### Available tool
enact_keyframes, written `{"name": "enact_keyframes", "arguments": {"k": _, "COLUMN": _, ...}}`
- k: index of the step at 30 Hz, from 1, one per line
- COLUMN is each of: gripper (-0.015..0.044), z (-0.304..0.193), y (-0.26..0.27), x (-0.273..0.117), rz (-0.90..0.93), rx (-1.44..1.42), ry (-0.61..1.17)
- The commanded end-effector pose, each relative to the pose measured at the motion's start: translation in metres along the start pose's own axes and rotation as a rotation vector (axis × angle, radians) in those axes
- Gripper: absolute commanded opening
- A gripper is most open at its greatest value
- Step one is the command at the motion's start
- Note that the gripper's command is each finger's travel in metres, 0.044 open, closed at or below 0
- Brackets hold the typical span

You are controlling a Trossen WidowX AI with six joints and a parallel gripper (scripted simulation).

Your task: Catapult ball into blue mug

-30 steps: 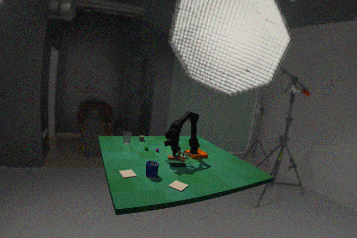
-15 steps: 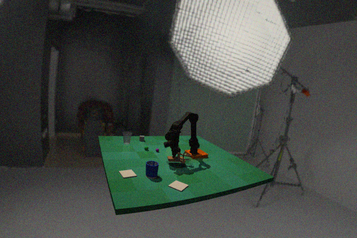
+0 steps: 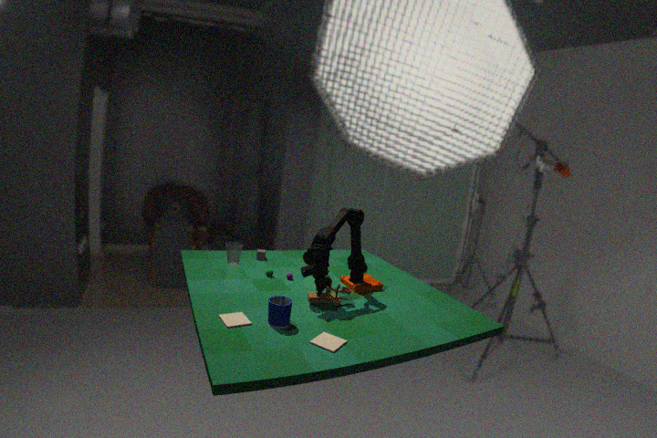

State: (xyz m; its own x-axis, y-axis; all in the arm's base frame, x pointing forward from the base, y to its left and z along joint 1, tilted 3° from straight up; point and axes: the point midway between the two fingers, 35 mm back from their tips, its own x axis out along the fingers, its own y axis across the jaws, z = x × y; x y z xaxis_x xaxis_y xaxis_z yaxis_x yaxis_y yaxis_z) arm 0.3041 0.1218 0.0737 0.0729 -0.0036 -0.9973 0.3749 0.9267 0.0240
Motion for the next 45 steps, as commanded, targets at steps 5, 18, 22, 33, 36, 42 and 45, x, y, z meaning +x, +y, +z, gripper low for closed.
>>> {"name": "enact_keyframes", "arguments": {"k": 5, "gripper": 0.0, "z": 0.001, "y": 0.0, "x": 0.011, "rz": 0.002, "rx": -0.004, "ry": -0.004}}
{"name": "enact_keyframes", "arguments": {"k": 18, "gripper": 0.0157, "z": 0.0, "y": 0.0, "x": 0.01, "rz": 0.0, "rx": 0.0, "ry": 0.0}}
{"name": "enact_keyframes", "arguments": {"k": 22, "gripper": 0.0263, "z": 0.0, "y": 0.0, "x": 0.01, "rz": 0.0, "rx": 0.0, "ry": 0.0}}
{"name": "enact_keyframes", "arguments": {"k": 33, "gripper": 0.044, "z": 0.0, "y": 0.001, "x": -0.081, "rz": -0.001, "rx": 0.0, "ry": 0.001}}
{"name": "enact_keyframes", "arguments": {"k": 36, "gripper": 0.044, "z": -0.001, "y": 0.0, "x": -0.09, "rz": -0.001, "rx": 0.0, "ry": 0.001}}
{"name": "enact_keyframes", "arguments": {"k": 42, "gripper": 0.044, "z": 0.0, "y": -0.001, "x": -0.083, "rz": 0.002, "rx": -0.003, "ry": -0.003}}
{"name": "enact_keyframes", "arguments": {"k": 45, "gripper": 0.044, "z": -0.001, "y": -0.002, "x": -0.077, "rz": 0.003, "rx": -0.003, "ry": -0.004}}
